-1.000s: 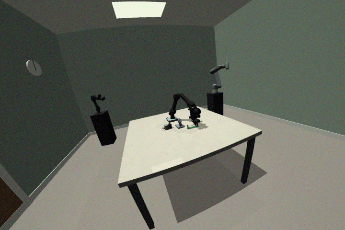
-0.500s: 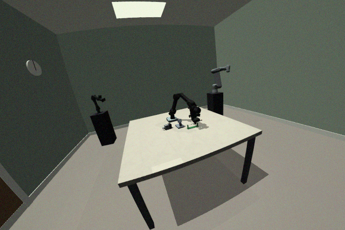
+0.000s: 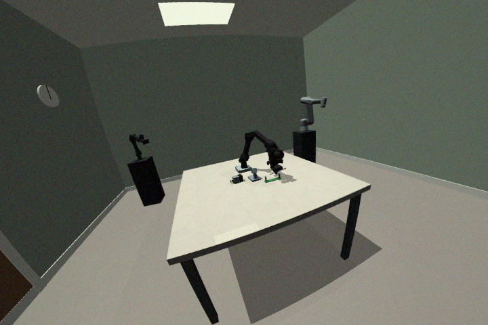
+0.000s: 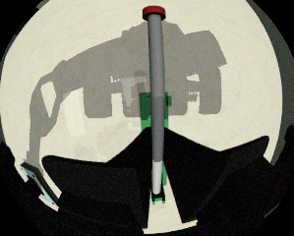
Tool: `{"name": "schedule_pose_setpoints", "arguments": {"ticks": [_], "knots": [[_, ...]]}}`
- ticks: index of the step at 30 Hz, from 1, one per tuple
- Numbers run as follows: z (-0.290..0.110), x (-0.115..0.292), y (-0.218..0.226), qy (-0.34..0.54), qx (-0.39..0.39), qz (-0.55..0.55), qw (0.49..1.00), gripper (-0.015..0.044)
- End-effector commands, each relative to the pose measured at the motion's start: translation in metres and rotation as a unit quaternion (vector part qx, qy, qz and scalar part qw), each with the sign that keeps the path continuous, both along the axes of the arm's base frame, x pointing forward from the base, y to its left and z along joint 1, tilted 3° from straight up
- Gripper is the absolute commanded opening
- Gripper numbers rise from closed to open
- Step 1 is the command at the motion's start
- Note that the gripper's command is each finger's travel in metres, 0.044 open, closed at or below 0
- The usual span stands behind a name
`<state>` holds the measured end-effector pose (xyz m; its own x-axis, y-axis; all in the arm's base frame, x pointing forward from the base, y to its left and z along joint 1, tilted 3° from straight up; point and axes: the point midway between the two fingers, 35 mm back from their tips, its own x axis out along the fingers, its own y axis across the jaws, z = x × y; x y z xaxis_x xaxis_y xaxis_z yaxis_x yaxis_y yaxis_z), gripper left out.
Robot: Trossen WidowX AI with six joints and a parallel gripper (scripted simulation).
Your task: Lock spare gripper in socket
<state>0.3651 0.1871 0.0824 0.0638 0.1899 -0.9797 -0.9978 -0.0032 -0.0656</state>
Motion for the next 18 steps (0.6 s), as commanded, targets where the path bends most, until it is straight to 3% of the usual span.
{"name": "schedule_pose_setpoints", "arguments": {"ticks": [1, 18], "knots": [[0.001, 0.001, -0.004, 0.000, 0.000, 0.001, 1.000, 0.0000], [0.015, 0.003, -0.056, -0.001, -0.003, 0.006, 1.000, 0.0000]]}}
